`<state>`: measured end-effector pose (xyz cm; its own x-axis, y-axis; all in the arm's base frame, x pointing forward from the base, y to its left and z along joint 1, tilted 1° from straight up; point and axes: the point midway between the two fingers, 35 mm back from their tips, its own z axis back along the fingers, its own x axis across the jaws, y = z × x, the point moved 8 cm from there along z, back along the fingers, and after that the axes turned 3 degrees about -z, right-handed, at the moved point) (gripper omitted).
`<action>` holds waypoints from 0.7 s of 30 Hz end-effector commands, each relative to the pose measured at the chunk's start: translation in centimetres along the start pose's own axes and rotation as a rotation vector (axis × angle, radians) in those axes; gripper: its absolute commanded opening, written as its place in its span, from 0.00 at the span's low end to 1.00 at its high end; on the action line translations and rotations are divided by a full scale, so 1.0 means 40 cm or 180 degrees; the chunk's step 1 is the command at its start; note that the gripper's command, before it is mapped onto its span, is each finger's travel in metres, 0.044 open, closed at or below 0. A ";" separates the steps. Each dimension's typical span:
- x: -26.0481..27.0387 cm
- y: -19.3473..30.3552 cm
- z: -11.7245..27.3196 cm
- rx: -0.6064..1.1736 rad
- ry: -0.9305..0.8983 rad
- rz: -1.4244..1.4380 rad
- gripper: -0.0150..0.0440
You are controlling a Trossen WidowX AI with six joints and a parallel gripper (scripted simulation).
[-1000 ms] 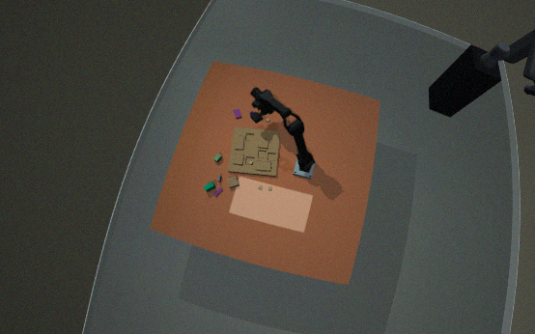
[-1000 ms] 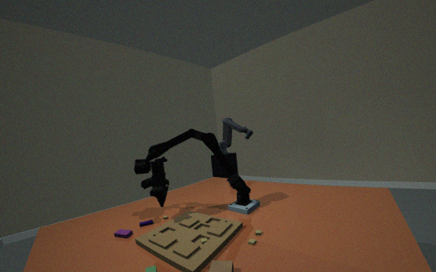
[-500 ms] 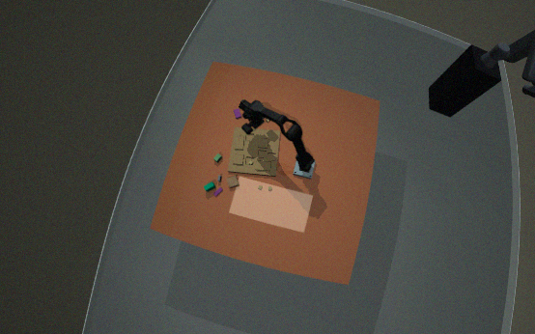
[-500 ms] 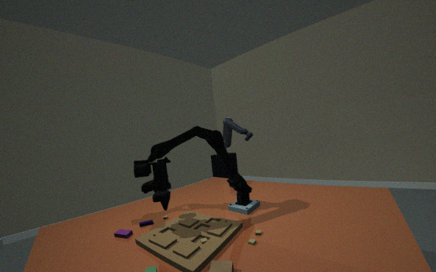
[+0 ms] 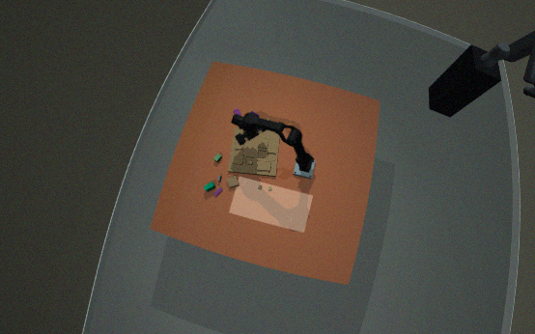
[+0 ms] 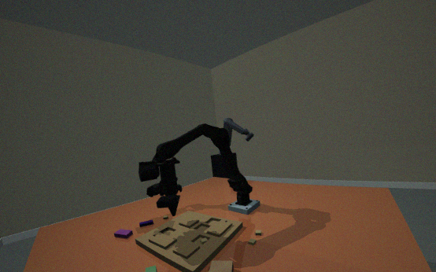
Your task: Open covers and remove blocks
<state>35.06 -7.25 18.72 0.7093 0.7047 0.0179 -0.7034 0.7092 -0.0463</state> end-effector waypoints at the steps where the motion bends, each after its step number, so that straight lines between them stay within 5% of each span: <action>1: 0.042 0.050 -0.003 0.0013 -0.0001 -0.0649 0.25; 21: 0.188 0.281 -0.001 0.0092 -0.0004 -0.3960 0.25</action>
<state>34.21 1.67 18.70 0.9982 -0.0308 0.0518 0.0311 0.9995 -0.0066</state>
